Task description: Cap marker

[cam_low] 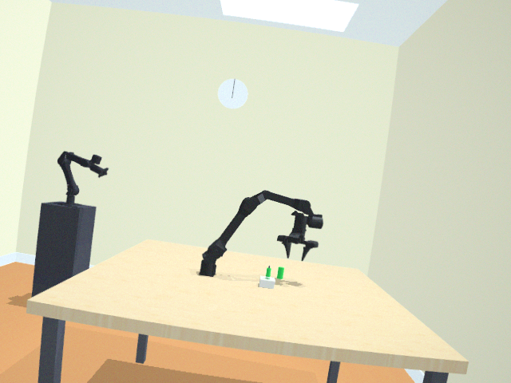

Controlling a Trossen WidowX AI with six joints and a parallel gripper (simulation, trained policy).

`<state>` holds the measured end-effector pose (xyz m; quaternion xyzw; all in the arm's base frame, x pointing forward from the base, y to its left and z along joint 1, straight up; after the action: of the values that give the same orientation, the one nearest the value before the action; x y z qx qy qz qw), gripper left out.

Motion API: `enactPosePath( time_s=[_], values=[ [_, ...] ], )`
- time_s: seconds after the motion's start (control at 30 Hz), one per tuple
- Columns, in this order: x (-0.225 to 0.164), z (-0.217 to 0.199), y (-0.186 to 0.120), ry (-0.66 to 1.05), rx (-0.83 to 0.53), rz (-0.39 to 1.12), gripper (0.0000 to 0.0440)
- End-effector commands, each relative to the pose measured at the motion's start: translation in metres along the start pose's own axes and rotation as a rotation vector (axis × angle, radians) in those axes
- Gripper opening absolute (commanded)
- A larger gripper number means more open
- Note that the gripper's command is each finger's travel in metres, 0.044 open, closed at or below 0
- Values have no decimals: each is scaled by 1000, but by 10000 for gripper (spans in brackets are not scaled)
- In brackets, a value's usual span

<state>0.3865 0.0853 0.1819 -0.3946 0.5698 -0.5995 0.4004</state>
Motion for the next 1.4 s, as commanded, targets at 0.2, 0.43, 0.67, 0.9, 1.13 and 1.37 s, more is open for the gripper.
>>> enactPosePath(
  time_s=[0.2, 0.43, 0.67, 0.9, 1.13, 1.37],
  values=[
    [-12, -19, 13, -11, -80, -19, 329],
    [-18, -31, 20, -27, -123, -34, 324],
    [-22, -42, 29, -47, -159, -50, 317],
    [-25, -50, 40, -71, -187, -61, 305],
    [-26, -56, 54, -98, -212, -70, 290],
    [-27, -60, 72, -124, -234, -79, 273]
  ],
)
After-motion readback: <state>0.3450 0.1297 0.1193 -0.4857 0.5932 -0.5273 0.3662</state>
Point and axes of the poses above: the point midway between the two fingers, 35 mm back from their tips, its own y axis out along the fingers, its own z axis across the jaws, x = y × z, the point moved 3 cm from there along -y, back along the fingers, and after that the axes turned 6 degrees about -y, right-handed, at the moved point
